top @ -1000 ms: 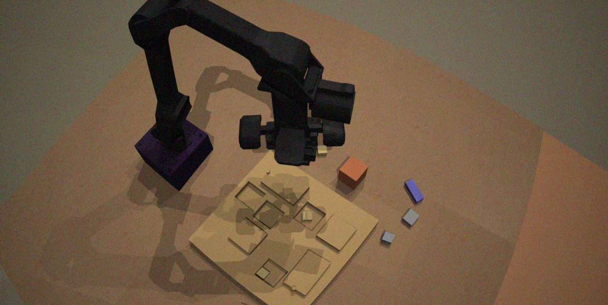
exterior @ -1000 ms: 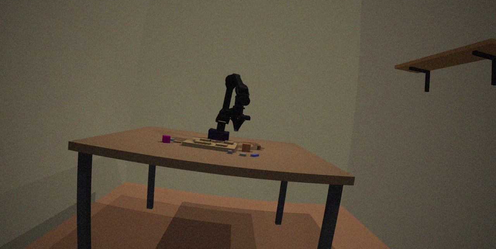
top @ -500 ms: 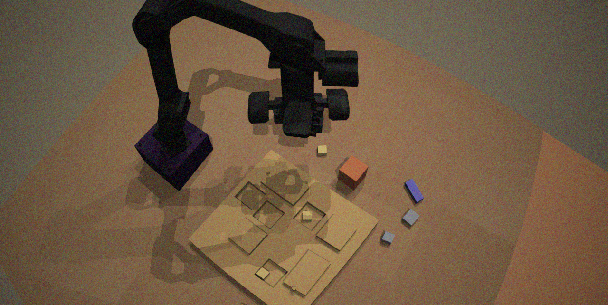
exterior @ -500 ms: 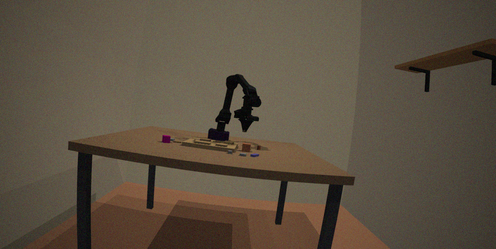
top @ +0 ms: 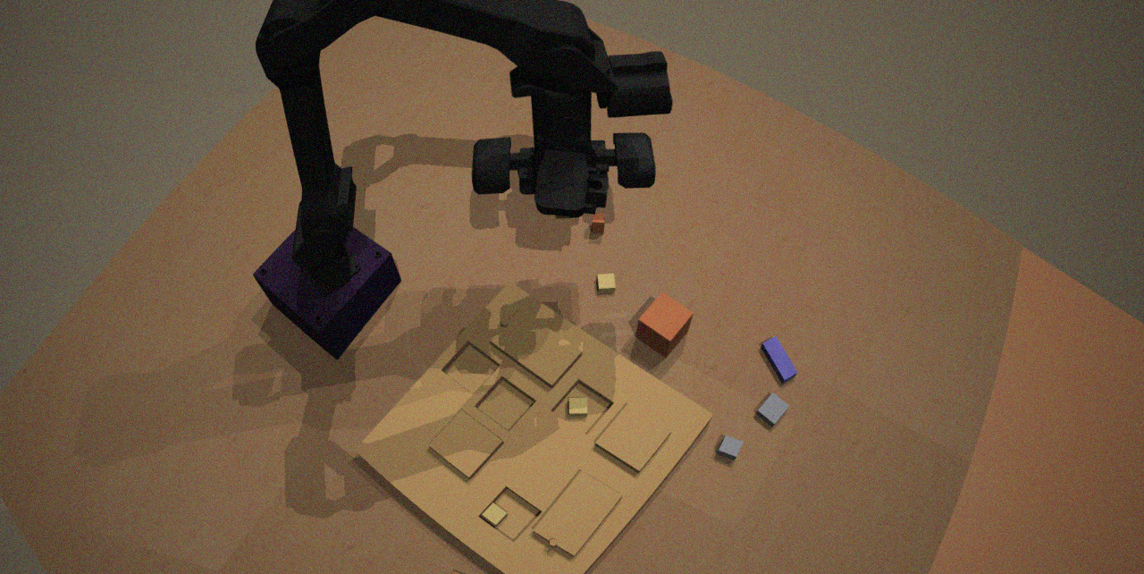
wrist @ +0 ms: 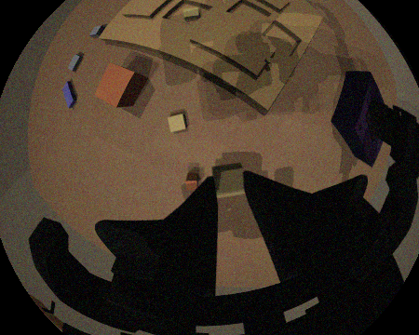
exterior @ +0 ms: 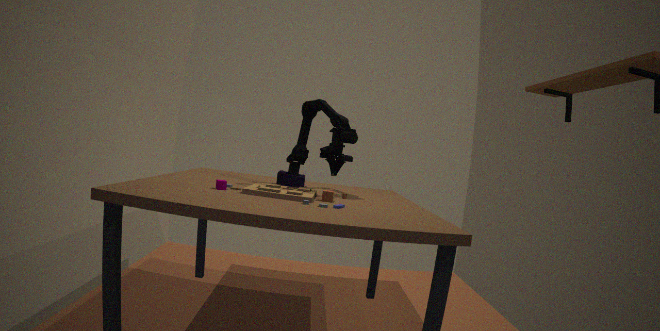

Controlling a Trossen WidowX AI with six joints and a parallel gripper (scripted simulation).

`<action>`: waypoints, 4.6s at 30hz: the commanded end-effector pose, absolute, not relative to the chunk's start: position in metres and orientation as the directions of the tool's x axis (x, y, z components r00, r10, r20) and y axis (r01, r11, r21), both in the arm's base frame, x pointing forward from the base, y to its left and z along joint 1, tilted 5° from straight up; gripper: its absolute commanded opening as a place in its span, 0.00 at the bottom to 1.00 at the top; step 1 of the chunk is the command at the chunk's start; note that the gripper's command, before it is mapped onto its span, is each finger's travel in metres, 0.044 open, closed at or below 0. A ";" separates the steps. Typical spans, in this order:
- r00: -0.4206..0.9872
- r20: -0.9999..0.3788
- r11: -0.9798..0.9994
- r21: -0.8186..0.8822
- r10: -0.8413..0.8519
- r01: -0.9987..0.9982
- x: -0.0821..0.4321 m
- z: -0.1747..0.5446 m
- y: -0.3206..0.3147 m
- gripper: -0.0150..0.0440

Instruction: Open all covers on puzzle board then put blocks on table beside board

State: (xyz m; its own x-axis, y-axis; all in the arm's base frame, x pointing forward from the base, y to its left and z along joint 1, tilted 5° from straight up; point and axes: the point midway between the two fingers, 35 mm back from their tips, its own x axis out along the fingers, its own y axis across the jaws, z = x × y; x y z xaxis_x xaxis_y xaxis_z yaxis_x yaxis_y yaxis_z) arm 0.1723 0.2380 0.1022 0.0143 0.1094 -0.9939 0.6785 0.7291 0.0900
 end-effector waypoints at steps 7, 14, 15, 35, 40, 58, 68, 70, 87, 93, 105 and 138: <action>0.021 -0.994 0.725 0.094 0.110 0.682 0.174 0.089 0.244 0.39; 0.021 -0.994 0.725 0.094 0.110 0.682 0.175 0.078 0.246 0.39; 0.021 -0.994 0.725 0.094 0.110 0.682 0.175 0.076 0.246 0.39; 0.020 -0.994 0.725 0.094 0.110 0.682 0.176 0.043 0.251 0.39; 0.020 -0.994 0.725 0.094 0.110 0.682 0.176 0.035 0.251 0.39; 0.020 -0.994 0.725 0.094 0.110 0.682 0.174 0.006 0.252 0.39; 0.020 -0.994 0.725 0.093 0.109 0.682 0.173 -0.003 0.251 0.39; 0.019 -0.993 0.727 0.098 0.116 0.679 0.174 0.000 0.253 0.48; 0.019 -0.993 0.729 0.098 0.115 0.678 0.175 0.017 0.252 1.00; 0.019 -0.993 0.729 0.097 0.114 0.678 0.175 0.035 0.251 1.00; 0.020 -0.994 0.726 0.094 0.110 0.681 0.173 0.072 0.244 1.00; 0.026 -0.996 0.892 0.091 0.088 0.443 0.280 0.069 0.152 0.25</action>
State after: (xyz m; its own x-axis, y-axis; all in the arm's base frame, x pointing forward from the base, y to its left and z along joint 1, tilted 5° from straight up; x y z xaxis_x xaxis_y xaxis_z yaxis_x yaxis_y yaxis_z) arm 0.2687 0.1647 0.0696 0.0304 0.0850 -0.9959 0.4687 0.8788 0.0893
